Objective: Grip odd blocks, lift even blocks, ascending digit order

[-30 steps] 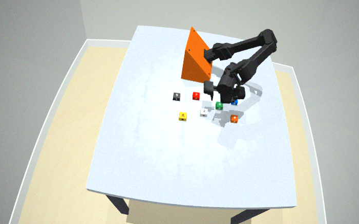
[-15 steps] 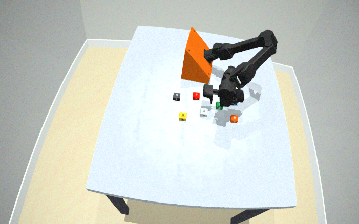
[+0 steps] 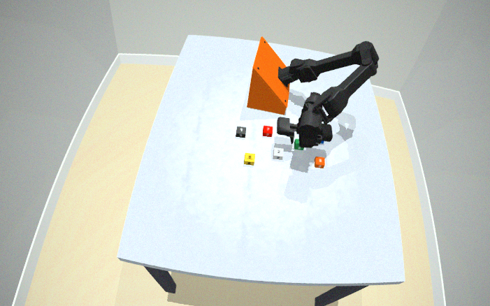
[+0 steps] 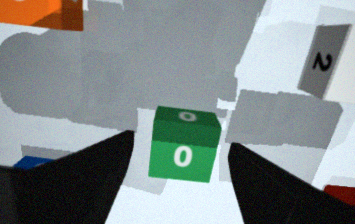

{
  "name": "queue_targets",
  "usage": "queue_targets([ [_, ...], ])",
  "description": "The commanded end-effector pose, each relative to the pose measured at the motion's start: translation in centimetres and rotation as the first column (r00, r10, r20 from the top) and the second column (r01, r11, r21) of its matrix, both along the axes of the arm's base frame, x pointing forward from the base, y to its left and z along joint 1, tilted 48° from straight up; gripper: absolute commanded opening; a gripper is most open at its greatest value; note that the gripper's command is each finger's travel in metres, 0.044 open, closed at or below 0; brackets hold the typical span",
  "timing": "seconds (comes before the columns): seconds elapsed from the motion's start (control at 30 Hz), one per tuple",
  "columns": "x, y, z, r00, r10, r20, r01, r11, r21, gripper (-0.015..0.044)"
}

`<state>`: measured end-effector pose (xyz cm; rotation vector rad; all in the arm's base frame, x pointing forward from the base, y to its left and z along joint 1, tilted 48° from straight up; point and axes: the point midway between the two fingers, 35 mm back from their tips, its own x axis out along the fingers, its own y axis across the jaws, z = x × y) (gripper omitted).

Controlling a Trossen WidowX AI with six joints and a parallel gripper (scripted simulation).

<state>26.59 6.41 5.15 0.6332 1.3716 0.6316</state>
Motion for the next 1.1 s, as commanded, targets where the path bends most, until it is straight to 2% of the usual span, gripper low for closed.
queue_targets([
  [0.0, 0.0, 0.1, 0.0, 1.0, -0.002, -0.004, 0.002, 1.0, 0.004, 0.012],
  [1.07, -0.1, -1.0, 1.0, 1.0, -0.002, -0.004, 0.002, 1.0, 0.004, 0.012],
])
